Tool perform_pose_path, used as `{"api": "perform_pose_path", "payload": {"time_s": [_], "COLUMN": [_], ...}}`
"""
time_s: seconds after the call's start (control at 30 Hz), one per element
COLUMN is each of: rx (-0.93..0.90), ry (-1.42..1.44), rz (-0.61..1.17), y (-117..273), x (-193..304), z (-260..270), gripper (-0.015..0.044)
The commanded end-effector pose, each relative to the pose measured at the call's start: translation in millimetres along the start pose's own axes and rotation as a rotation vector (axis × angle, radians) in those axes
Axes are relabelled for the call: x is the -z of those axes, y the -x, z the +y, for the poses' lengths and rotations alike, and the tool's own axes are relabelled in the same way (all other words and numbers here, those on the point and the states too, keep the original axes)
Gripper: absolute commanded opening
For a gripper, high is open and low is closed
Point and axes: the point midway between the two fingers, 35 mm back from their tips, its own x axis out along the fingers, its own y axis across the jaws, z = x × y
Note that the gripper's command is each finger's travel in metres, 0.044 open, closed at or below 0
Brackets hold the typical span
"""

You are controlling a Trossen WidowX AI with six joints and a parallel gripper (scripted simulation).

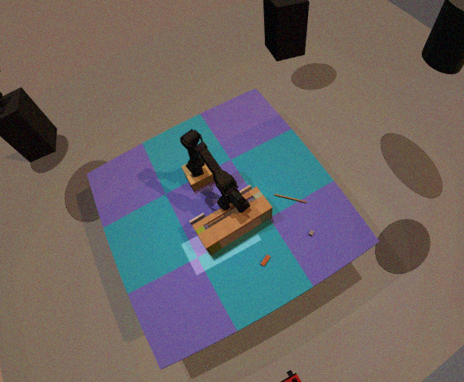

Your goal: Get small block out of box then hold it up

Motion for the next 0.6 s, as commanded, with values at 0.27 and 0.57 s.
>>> {"api": "perform_pose_path", "payload": {"time_s": [0.27,0.57], "rx": [0.001,0.001], "ry": [-0.002,-0.002], "rz": [-0.002,-0.001], "y": [-4.9,-7.9], "x": [12.4,21.0], "z": [0.1,0.1], "gripper": [0.0400,0.0400]}}
